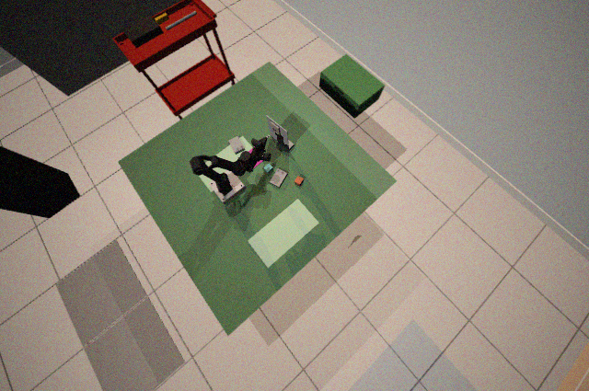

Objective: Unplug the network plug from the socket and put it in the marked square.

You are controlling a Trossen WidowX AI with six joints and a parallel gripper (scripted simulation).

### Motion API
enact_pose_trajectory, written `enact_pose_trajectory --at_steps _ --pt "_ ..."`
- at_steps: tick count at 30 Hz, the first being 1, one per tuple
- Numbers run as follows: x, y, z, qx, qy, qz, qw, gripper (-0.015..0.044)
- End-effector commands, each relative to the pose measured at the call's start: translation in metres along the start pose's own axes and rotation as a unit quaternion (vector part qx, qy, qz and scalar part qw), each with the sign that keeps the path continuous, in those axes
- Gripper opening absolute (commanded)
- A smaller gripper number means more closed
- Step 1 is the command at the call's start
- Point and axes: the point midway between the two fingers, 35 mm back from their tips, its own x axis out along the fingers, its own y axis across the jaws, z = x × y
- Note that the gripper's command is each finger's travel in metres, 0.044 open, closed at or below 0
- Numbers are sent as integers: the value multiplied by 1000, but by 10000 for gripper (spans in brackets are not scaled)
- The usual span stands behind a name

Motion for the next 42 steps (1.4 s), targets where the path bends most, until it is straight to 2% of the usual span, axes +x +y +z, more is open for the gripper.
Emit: enact_pose_trajectory --at_steps 1,13,28,42 --pt "-3 8 -3 1 2 1 1000 0" --pt "-6 16 -8 9 1 -9 1000 0" --pt "3 -18 -24 61 -20 -118 991 0" --pt "-4 -52 -45 76 -37 -234 968 0"
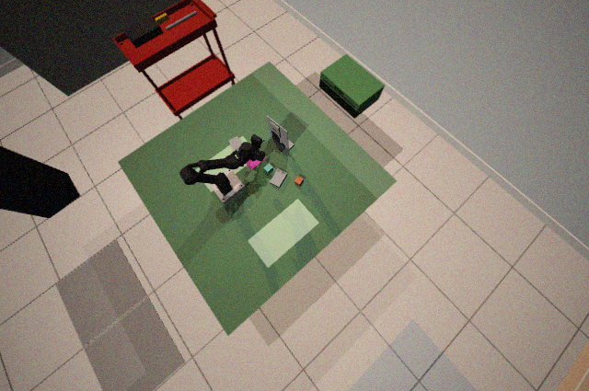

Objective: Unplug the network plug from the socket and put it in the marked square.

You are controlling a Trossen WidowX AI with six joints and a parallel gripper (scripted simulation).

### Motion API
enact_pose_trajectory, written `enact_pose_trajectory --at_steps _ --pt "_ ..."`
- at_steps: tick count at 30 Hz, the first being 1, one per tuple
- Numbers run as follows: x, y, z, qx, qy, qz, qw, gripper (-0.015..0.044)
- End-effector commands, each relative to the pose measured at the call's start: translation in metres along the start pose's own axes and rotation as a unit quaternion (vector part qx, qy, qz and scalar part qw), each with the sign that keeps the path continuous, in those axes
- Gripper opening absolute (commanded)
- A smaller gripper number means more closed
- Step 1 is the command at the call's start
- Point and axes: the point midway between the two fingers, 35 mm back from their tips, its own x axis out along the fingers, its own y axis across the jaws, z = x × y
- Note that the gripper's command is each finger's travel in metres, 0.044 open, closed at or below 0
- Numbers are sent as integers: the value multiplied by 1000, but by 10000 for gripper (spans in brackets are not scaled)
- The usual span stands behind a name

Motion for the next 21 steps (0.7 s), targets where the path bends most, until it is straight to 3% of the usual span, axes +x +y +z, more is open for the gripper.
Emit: enact_pose_trajectory --at_steps 1,21 --pt "0 -9 -6 -3 -9 -36 999 0" --pt "-24 -64 -28 -27 -44 -214 976 0"
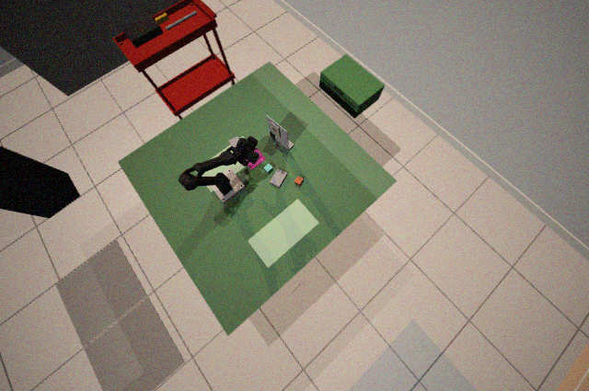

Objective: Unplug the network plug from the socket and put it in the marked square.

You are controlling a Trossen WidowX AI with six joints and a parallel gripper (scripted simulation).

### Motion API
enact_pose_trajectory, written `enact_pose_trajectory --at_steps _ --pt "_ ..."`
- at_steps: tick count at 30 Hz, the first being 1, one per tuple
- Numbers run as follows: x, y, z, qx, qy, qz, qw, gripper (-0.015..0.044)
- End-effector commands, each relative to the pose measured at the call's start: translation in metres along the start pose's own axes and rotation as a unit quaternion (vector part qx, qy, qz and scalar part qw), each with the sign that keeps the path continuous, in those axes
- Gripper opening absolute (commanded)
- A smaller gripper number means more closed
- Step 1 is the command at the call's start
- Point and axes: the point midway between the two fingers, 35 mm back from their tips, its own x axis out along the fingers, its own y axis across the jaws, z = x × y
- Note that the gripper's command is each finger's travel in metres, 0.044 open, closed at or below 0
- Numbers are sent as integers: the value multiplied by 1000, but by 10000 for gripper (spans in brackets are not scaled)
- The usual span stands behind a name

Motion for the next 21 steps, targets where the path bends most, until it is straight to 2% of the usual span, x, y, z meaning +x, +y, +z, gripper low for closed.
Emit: enact_pose_trajectory --at_steps 1,6,21 --pt "-6 -11 -4 -16 -12 -38 999 0" --pt "-12 -25 -7 -29 -22 -76 996 0" --pt "1 -34 -6 -29 -22 -78 996 0"
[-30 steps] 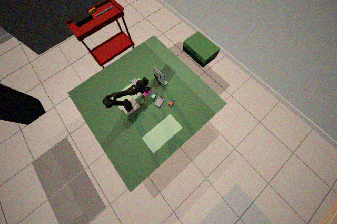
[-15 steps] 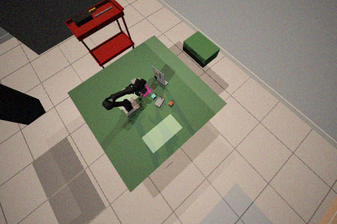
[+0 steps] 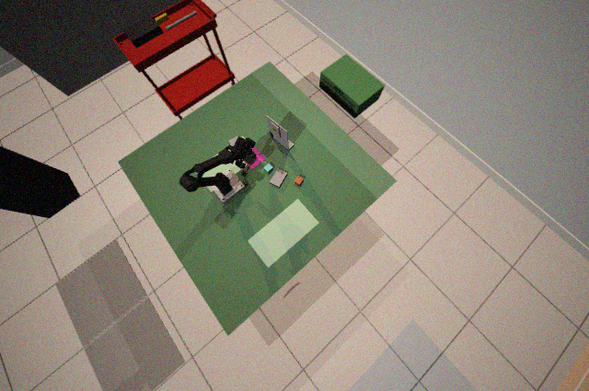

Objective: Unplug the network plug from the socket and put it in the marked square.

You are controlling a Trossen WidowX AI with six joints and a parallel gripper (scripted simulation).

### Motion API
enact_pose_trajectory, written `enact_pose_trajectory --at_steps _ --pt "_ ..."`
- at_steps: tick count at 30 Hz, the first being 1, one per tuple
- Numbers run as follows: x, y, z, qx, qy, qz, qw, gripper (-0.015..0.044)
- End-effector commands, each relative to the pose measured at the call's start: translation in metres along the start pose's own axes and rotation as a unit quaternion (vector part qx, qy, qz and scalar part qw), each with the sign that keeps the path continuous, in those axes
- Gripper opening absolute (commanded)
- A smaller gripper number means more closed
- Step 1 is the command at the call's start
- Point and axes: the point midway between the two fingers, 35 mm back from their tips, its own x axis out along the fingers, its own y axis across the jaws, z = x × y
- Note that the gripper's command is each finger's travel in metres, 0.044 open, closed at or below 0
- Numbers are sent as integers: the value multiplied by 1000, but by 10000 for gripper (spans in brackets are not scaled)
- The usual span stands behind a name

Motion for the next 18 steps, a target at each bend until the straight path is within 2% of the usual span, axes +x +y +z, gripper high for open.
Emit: enact_pose_trajectory --at_steps 1,18 --pt "8 -7 1 -2 -2 -5 1000 0" --pt "30 -23 1 -1 -1 -6 1000 0"
